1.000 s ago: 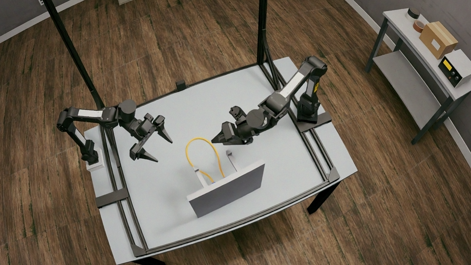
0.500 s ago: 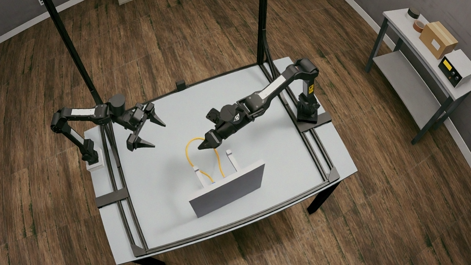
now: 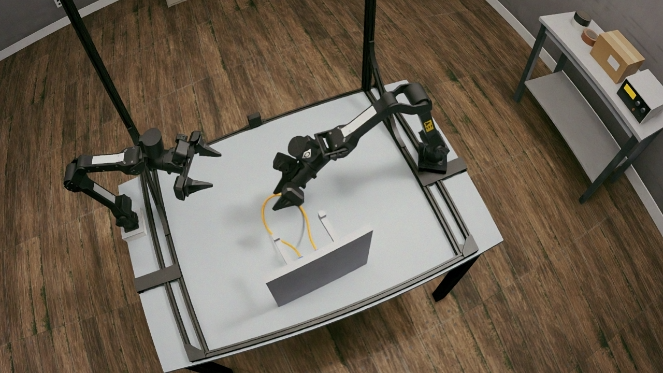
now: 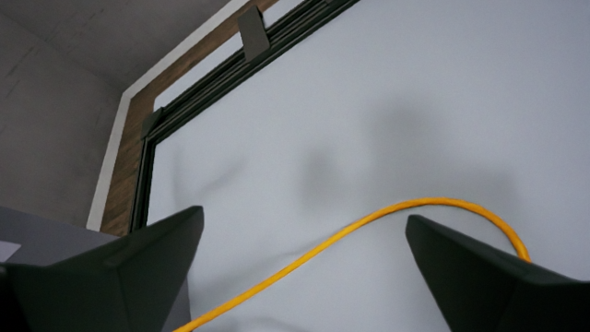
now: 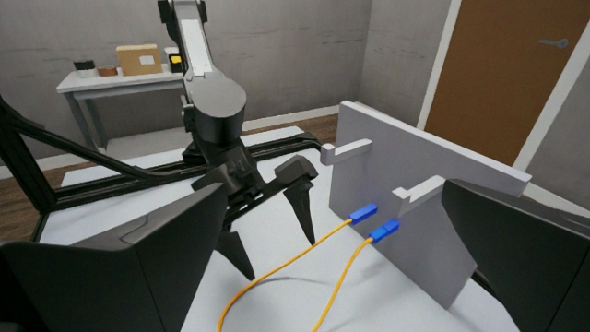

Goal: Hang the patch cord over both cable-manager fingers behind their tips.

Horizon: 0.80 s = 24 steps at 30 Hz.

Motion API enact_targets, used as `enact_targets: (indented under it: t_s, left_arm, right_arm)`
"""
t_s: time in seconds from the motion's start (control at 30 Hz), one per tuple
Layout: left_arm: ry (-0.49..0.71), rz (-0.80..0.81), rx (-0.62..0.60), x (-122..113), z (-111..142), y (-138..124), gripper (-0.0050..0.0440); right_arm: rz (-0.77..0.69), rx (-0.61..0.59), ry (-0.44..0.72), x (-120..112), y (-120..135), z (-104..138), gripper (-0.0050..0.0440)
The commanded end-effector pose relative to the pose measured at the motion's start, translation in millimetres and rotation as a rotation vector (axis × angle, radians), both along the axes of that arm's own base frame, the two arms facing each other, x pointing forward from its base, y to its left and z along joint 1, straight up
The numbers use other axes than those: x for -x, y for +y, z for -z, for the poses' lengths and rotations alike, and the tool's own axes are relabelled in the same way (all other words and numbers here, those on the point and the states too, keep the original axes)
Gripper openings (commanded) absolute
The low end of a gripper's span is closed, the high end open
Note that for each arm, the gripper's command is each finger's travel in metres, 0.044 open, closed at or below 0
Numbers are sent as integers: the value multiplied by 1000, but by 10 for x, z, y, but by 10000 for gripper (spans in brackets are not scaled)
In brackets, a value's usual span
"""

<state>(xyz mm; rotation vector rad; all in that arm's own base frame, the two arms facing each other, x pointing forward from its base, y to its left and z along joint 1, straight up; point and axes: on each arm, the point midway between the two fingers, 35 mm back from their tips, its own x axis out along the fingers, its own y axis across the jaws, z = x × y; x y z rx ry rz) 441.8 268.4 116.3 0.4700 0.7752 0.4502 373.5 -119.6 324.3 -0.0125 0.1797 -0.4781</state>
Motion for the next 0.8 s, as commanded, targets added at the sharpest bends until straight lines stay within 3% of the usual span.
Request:
enact_targets:
  t_s: [0.0,0.33,0.77]
  left_arm:
    - [-62,-126,40,-153,191,-180,440]
    - [-192,-317,107,-288,510,-539,440]
    - [-543,-612,211,-334,946,-1248,440]
  right_arm:
    - [-75,1,-52,99,219,-59,440]
    - [-198,-4,-105,218,535,-44,440]
    - [-413,-6,-195,484,1051,20,440]
